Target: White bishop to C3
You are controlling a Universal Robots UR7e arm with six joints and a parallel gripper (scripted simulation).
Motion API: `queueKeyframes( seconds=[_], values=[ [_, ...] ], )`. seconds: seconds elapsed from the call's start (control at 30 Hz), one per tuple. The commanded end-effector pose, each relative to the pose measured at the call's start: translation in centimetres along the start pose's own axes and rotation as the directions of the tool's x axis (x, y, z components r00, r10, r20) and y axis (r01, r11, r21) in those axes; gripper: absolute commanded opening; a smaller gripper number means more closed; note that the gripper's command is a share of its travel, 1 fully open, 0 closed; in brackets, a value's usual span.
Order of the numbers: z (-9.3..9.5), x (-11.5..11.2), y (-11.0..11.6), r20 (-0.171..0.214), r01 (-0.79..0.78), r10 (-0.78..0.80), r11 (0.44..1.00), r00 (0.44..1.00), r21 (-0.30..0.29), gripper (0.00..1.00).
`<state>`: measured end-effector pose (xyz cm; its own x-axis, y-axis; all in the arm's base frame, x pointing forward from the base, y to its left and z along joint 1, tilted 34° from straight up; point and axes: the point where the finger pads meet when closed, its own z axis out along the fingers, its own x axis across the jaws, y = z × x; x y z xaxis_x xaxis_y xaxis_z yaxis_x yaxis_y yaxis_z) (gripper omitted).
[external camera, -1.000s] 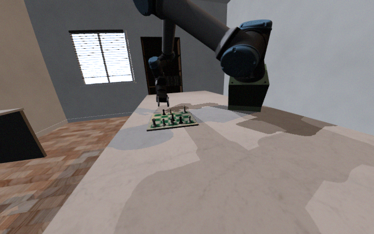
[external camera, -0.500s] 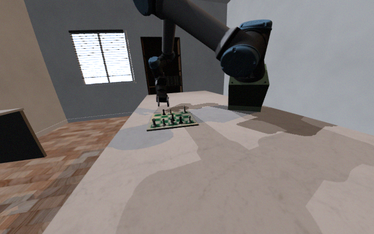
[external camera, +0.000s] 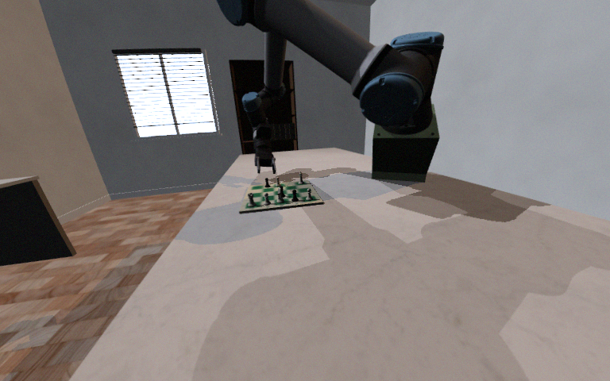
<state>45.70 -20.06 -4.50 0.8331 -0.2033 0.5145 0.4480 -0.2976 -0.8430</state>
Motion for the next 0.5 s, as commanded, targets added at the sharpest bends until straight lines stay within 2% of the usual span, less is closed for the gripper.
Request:
queueKeyframes(
  seconds=[0.0, 0.2, 0.47],
  values=[
    [-0.1, 0.0, 0.0, 0.000, 0.001, -0.001, 1.000, 1.000, -0.001, 1.00],
    [-0.3, 0.1, -0.3, -0.001, 0.001, -0.001, 1.000, 1.000, 0.000, 1.00],
    [-1.9, 0.5, -2.3, -0.001, 0.001, -0.001, 1.000, 1.000, 0.000, 1.00]
  ],
)
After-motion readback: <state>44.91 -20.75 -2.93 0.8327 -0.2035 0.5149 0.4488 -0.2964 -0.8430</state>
